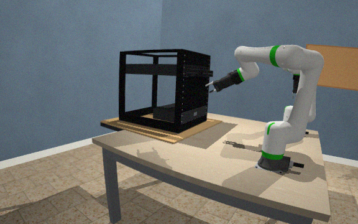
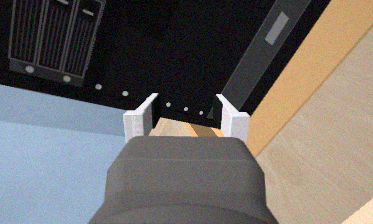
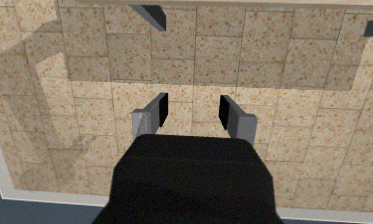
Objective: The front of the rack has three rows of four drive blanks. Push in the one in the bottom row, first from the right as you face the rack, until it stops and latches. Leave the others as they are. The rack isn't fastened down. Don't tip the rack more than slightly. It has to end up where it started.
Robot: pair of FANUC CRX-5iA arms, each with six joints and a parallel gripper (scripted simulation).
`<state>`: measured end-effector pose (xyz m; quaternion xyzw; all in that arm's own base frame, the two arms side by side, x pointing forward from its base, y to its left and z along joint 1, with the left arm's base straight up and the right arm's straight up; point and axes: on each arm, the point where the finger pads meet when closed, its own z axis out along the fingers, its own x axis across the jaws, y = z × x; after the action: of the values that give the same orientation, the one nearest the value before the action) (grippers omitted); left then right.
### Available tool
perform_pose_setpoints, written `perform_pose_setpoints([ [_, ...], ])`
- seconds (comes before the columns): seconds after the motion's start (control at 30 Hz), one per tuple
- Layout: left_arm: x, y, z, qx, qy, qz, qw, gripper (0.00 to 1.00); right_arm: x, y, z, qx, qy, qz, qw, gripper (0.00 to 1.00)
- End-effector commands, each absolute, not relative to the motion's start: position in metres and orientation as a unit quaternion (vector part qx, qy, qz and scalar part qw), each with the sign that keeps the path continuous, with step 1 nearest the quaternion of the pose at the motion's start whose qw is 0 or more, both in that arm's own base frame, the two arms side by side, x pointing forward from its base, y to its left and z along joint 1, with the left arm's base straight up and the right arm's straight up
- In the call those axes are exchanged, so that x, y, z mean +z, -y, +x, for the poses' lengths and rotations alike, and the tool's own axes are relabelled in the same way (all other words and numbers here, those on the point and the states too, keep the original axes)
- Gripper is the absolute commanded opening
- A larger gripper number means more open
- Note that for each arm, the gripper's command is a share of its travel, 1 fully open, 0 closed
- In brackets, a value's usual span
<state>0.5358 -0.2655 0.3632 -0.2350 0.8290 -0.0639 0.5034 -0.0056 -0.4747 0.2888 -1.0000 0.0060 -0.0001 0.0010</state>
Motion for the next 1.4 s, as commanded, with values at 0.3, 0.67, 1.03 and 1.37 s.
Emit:
perform_pose_setpoints([
  [0.3, 0.397, 0.357, 0.515, -0.024, -0.791, -0.170, 0.587, 1.00, 0.290, 0.475, -0.006, 0.000, -0.006, -1.000, 0.000, 1.00],
  [0.67, 0.429, 0.433, 0.495, -0.009, -0.758, -0.105, 0.644, 1.00, 0.290, 0.475, -0.006, 0.000, -0.006, -1.000, 0.000, 1.00],
  [1.03, 0.453, 0.495, 0.480, 0.006, -0.727, -0.051, 0.685, 1.00, 0.290, 0.475, -0.006, 0.000, -0.006, -1.000, 0.000, 1.00],
  [1.37, 0.466, 0.527, 0.473, 0.014, -0.709, -0.022, 0.705, 1.00, 0.290, 0.475, -0.006, 0.000, -0.006, -1.000, 0.000, 1.00],
])
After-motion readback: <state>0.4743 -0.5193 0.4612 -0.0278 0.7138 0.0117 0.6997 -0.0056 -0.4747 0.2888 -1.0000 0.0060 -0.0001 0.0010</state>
